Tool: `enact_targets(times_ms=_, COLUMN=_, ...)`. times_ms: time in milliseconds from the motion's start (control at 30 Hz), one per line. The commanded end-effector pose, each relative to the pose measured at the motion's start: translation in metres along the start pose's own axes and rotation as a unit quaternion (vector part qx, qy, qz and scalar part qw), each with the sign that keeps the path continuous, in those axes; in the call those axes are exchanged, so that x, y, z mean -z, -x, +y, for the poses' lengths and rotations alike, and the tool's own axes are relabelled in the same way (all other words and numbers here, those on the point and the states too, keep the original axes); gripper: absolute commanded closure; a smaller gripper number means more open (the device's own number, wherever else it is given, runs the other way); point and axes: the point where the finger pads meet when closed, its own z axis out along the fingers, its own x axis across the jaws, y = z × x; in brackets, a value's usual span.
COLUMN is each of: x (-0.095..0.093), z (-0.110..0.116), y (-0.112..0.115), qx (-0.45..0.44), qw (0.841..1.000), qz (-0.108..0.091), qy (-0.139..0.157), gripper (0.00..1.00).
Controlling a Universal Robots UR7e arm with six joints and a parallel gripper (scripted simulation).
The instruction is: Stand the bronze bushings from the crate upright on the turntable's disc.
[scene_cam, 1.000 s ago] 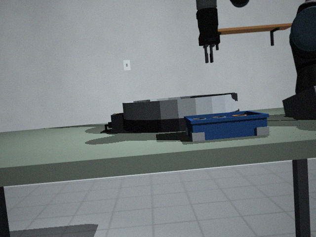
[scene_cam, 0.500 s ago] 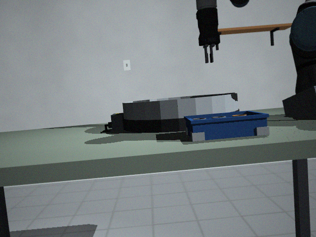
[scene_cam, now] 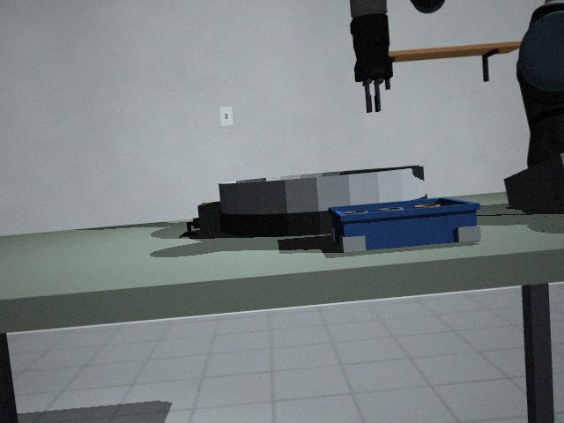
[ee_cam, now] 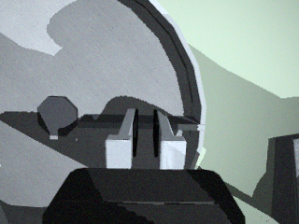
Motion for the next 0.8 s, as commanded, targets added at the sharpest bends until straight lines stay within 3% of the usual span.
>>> enact_targets(times_ms=0, x=0.0004, z=-0.0002, y=0.0003, qx=0.000, qw=1.000, qz=-0.001, qy=0.000, gripper=0.64)
enact_targets(times_ms=767, x=-0.0016, z=0.0068, y=0.0010, qx=0.000, qw=1.000, qz=-0.001, qy=0.000, gripper=0.64)
